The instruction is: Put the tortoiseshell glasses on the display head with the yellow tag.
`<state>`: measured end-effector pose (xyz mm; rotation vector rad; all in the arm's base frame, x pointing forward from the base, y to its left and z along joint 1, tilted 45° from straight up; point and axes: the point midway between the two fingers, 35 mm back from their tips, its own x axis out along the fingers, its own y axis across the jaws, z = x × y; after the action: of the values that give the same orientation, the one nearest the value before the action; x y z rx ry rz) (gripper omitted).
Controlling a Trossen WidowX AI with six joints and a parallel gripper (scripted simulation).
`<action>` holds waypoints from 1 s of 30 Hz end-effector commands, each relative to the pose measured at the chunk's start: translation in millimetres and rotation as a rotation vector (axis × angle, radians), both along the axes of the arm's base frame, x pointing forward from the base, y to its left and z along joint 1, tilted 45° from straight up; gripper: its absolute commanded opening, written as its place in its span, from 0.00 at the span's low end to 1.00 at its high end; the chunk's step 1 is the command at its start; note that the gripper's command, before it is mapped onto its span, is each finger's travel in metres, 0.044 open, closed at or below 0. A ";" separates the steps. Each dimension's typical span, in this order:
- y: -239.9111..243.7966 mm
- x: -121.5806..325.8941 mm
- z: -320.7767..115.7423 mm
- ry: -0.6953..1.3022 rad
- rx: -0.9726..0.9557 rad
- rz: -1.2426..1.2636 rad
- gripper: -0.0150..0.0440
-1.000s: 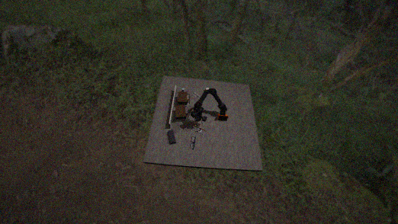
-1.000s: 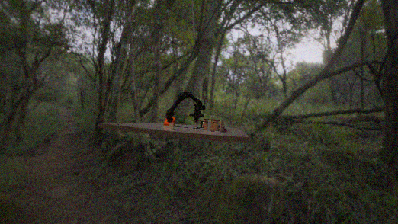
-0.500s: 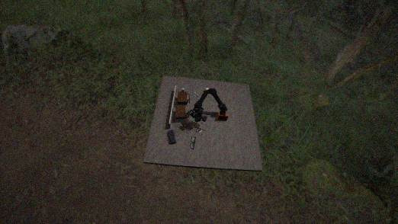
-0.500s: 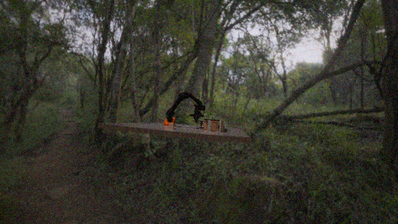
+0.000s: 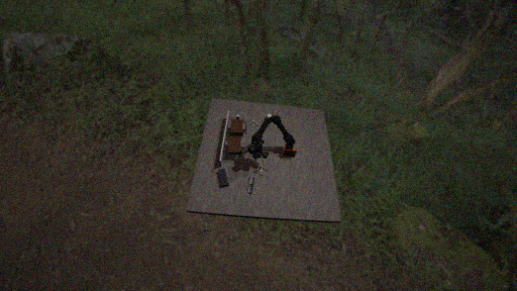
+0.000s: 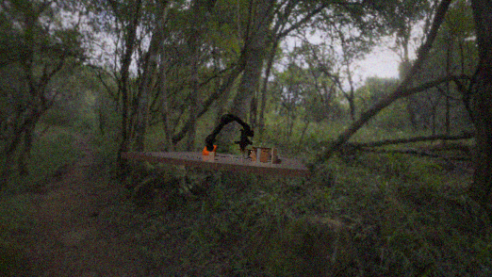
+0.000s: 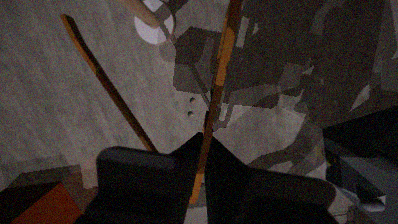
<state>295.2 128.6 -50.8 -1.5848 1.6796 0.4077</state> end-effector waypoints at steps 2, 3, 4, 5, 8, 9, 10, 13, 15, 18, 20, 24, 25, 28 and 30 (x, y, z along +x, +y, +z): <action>14.1 2.2 9.6 -0.010 0.008 0.001 0.25; 17.9 2.1 12.9 -0.009 0.008 0.001 0.25; 21.8 1.8 16.3 -0.009 0.008 0.001 0.25; 25.7 1.5 19.8 -0.009 0.008 0.001 0.25; 37.1 0.0 30.4 -0.009 0.009 0.001 0.25; 40.8 -0.7 34.0 -0.009 0.009 0.001 0.25; 43.8 -1.4 37.0 -0.009 0.009 0.001 0.25; 46.2 -1.9 39.5 -0.009 0.008 0.001 0.25; 46.2 -1.9 39.5 -0.013 0.009 -0.003 0.25; 48.8 -3.2 37.1 -0.031 0.012 -0.022 0.25; 52.5 -5.2 33.7 -0.057 0.016 -0.050 0.25; 62.7 -11.0 24.0 -0.132 0.026 -0.126 0.25; 65.2 -12.6 21.5 -0.151 0.029 -0.146 0.25; 72.7 -17.6 14.0 -0.208 0.036 -0.206 0.25; 77.6 -21.1 8.9 -0.246 0.041 -0.245 0.25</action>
<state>279.5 195.1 -34.7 -1.3960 1.6524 0.1852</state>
